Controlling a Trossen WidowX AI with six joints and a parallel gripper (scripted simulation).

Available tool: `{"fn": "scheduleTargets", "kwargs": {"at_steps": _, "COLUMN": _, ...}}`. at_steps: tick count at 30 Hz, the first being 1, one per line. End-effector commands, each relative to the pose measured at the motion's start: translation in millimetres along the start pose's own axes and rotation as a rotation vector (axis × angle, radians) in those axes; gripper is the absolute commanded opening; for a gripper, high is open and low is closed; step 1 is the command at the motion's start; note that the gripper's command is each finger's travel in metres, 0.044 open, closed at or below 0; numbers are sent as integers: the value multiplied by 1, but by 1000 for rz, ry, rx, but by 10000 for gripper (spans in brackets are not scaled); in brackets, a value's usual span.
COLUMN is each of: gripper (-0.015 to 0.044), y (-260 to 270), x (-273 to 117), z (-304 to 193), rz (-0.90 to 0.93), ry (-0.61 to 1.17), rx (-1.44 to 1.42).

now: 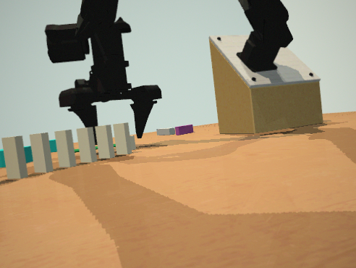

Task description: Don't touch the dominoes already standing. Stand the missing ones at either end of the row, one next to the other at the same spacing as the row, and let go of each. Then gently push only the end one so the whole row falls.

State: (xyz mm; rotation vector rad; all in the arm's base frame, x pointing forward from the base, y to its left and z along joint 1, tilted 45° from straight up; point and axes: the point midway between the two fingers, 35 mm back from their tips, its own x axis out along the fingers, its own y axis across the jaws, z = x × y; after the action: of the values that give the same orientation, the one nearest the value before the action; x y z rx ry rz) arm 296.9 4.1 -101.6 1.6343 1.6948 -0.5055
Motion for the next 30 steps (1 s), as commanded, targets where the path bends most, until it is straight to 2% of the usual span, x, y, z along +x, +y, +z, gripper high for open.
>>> {"fn": "scheduleTargets", "kwargs": {"at_steps": 1, "gripper": 440, "y": -2, "x": 8, "z": -2, "rz": -5, "ry": 8, "rx": 8}}
{"fn": "scheduleTargets", "kwargs": {"at_steps": 8, "gripper": 440, "y": -2, "x": 11, "z": -2, "rz": -5, "ry": 9, "rx": 8}}
{"fn": "scheduleTargets", "kwargs": {"at_steps": 23, "gripper": 46, "y": -2, "x": 11, "z": -2, "rz": -5, "ry": 9, "rx": 8}}
{"fn": "scheduleTargets", "kwargs": {"at_steps": 24, "gripper": 29, "y": -2, "x": 11, "z": -2, "rz": -5, "ry": 9, "rx": 8}}
{"fn": "scheduleTargets", "kwargs": {"at_steps": 30, "gripper": 29, "y": -2, "x": 11, "z": -2, "rz": -5, "ry": 9, "rx": 8}}
